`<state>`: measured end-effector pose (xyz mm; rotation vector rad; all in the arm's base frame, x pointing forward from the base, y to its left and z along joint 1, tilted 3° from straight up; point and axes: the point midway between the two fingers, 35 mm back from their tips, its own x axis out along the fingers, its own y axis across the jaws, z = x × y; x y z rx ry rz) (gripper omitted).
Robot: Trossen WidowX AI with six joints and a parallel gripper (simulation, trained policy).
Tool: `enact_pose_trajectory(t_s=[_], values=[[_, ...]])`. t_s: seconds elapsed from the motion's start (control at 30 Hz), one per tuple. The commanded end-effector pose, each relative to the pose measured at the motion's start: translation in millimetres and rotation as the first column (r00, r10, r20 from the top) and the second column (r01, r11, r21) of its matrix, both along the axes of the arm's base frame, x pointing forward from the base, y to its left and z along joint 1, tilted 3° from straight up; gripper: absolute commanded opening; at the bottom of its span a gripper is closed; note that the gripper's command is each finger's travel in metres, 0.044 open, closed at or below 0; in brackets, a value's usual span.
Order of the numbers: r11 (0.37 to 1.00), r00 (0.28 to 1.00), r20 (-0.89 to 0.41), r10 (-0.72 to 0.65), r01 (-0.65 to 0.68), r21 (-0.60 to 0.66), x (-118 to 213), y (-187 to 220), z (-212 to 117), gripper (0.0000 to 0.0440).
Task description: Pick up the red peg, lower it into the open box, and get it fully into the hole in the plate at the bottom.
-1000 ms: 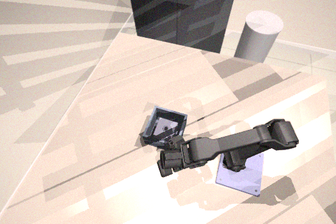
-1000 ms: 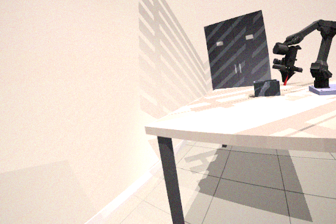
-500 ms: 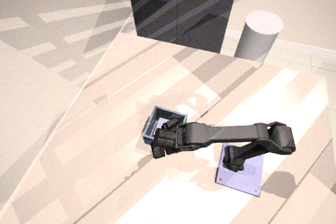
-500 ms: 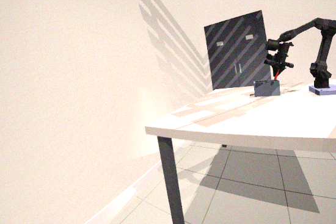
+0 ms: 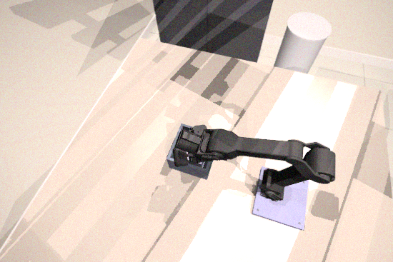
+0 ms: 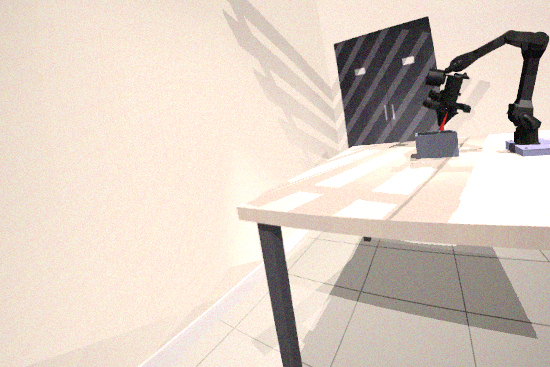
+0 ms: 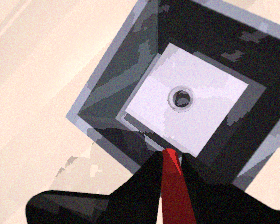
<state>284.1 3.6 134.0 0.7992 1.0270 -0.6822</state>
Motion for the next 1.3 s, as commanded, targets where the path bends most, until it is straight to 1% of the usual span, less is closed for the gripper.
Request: enact_pose_trajectory(t_s=[0.0,0.4,0.73,0.8,0.93,0.97,1.0,1.1,1.27], values=[[1.000,1.000,0.001,-0.023,0.023,-0.005,8.4,-11.8,-3.2,0.0001],[0.997,0.997,-0.035,-0.069,0.069,0.015,24.0,-35.3,-20.8,0.0012],[0.997,0.993,-0.100,-0.069,0.072,0.027,31.0,-42.9,-47.0,0.0015],[0.997,0.991,-0.115,-0.065,0.068,0.024,32.0,-44.3,-52.6,0.0033],[0.999,0.989,-0.139,-0.049,0.051,0.016,34.5,-47.6,-60.3,0.0129],[0.999,0.988,-0.148,-0.043,0.045,0.013,34.6,-48.4,-61.7,0.0148],[0.999,0.986,-0.160,-0.037,0.039,0.009,34.2,-49.6,-63.2,0.0158],[0.999,0.983,-0.179,-0.035,0.036,0.004,35.8,-52.1,-64.1,0.0160],[1.000,0.985,-0.171,-0.026,0.026,-0.004,49.3,-58.2,-59.5,0.0164]])
